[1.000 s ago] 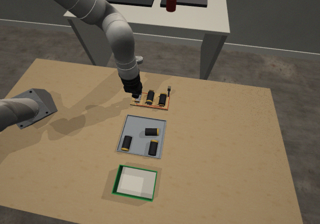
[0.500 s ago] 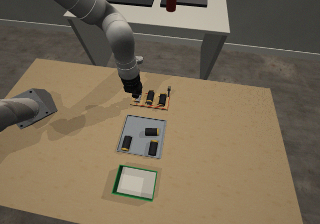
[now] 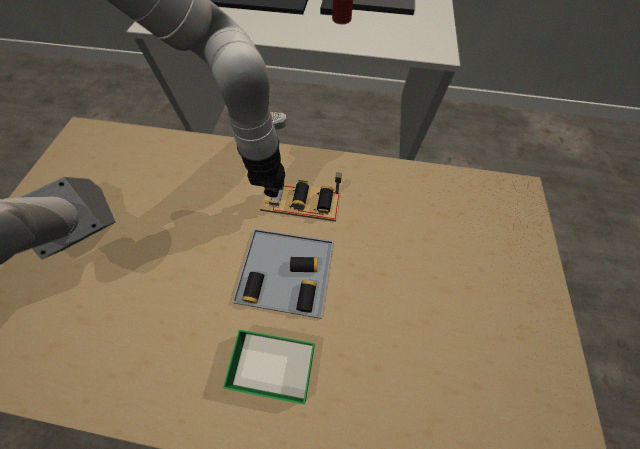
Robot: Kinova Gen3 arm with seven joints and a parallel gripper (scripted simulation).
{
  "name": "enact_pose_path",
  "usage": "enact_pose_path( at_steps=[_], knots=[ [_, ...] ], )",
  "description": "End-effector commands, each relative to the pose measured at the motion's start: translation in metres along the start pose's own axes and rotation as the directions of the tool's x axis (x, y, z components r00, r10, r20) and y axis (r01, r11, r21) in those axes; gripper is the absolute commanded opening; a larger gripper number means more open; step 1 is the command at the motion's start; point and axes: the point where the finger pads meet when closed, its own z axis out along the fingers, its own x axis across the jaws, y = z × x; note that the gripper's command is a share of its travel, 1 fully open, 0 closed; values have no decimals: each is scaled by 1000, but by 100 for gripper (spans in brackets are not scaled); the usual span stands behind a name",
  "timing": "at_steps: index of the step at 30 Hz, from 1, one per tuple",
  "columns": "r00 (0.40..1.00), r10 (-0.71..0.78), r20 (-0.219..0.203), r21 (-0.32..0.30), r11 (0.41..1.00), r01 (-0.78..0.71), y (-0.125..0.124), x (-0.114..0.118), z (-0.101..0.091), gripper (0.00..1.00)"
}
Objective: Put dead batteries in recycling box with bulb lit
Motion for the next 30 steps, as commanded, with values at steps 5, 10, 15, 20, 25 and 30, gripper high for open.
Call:
enact_pose_path(
  at_steps=[5,10,15,20,25,30],
  knots=[
    [1000,1,1,-2,1000,-1,1,0,10,57],
    [1000,1,1,-2,1000,-1,1,0,11,57],
    [1000,1,1,-2,1000,-1,1,0,11,57],
    [1000,1,1,-2,1000,-1,1,0,11,57],
    [1000,1,1,-2,1000,-1,1,0,11,57],
    [1000,1,1,-2,1000,-1,1,0,11,57]
  ],
)
